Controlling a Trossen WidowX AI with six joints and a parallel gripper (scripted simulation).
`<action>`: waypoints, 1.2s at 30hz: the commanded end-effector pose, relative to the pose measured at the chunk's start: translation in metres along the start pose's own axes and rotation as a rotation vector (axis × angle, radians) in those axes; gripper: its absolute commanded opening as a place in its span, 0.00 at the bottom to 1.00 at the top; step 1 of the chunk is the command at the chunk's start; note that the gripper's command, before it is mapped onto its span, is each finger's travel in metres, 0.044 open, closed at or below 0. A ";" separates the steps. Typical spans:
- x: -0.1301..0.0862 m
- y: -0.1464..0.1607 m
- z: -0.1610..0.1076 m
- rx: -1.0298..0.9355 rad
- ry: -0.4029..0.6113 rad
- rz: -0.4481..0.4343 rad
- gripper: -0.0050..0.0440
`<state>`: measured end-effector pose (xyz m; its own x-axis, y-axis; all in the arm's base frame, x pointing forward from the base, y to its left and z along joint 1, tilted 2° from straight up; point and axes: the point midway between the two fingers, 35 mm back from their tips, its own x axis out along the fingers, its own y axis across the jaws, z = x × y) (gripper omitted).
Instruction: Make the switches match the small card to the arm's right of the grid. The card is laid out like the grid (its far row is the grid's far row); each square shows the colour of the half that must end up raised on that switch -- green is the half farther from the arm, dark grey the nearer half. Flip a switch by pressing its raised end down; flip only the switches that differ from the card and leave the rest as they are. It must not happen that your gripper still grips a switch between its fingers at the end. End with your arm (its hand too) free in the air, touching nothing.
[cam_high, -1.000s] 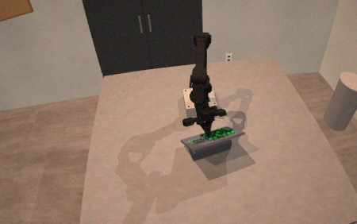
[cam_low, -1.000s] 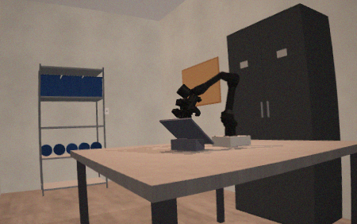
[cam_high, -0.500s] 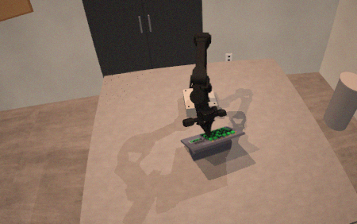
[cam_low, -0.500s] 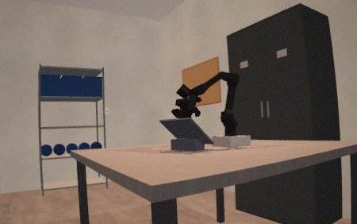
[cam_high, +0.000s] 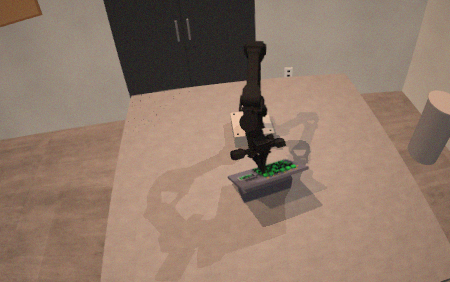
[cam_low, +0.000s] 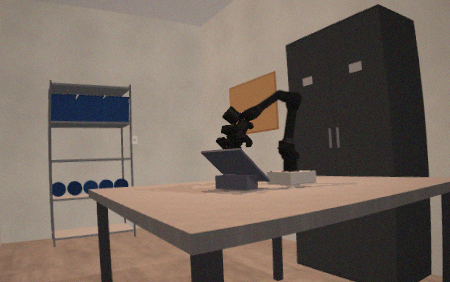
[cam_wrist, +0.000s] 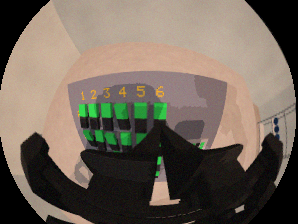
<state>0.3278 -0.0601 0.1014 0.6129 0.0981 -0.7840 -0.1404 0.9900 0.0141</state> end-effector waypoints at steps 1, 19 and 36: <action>0.001 0.000 0.000 0.002 0.000 -0.001 0.10; 0.000 0.000 0.001 0.000 0.000 0.000 0.10; -0.059 0.037 -0.001 0.000 0.041 0.000 0.10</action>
<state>0.2920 -0.0552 0.1482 0.5852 0.0863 -0.8063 -0.1279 0.9917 0.0134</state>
